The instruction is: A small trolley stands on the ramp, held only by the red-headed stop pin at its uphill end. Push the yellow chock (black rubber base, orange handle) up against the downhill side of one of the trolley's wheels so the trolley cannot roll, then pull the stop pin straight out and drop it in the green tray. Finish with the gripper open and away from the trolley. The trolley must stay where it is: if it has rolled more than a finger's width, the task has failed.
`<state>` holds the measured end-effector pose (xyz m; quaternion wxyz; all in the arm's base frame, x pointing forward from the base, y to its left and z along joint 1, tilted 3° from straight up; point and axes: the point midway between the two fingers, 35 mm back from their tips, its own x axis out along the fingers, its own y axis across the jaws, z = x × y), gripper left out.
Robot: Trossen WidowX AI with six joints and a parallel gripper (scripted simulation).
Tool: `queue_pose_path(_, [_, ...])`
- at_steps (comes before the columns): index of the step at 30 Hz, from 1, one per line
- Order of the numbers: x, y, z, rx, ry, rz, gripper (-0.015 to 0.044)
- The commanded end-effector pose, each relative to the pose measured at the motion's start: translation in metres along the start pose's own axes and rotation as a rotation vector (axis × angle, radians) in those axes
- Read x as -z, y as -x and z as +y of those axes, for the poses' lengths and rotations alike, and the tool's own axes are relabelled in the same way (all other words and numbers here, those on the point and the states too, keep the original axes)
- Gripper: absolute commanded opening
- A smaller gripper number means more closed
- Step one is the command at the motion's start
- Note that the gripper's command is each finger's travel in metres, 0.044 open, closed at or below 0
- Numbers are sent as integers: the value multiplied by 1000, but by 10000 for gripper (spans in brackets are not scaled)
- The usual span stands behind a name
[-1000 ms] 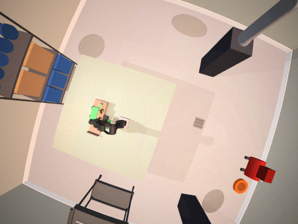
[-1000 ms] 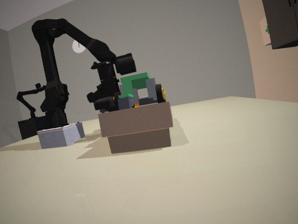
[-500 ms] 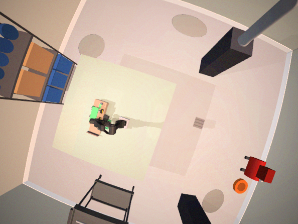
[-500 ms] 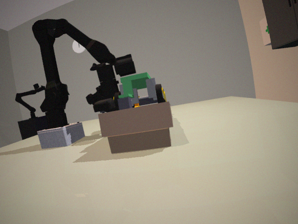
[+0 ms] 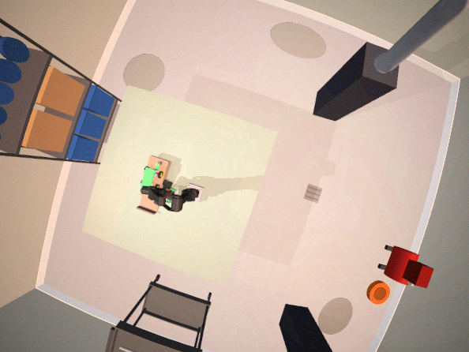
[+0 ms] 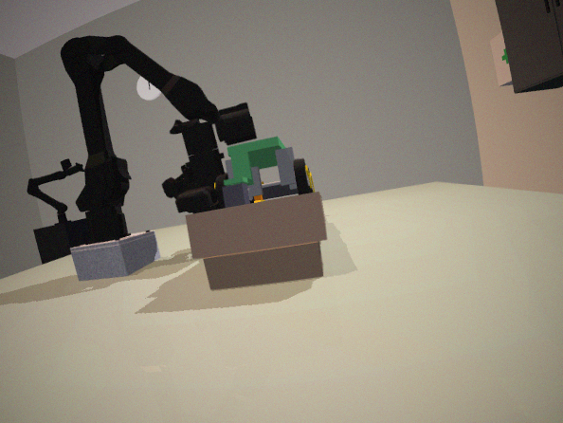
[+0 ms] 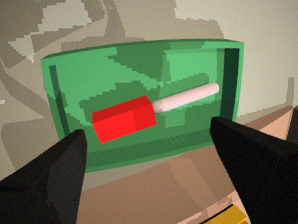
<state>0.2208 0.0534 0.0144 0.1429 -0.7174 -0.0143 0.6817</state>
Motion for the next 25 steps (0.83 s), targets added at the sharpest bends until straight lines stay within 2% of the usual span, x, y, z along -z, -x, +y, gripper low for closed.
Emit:
queue_pose_path(1, [0, 0, 0, 2, 0, 0, 340])
queue_pose_path(7, [-3, 21, -3, 3, 4, -5, 340])
queue_pose_path(11, [-4, 32, -4, 3, 4, -5, 440])
queue_pose_path(25, [-5, 79, -12, 3, 4, -5, 440])
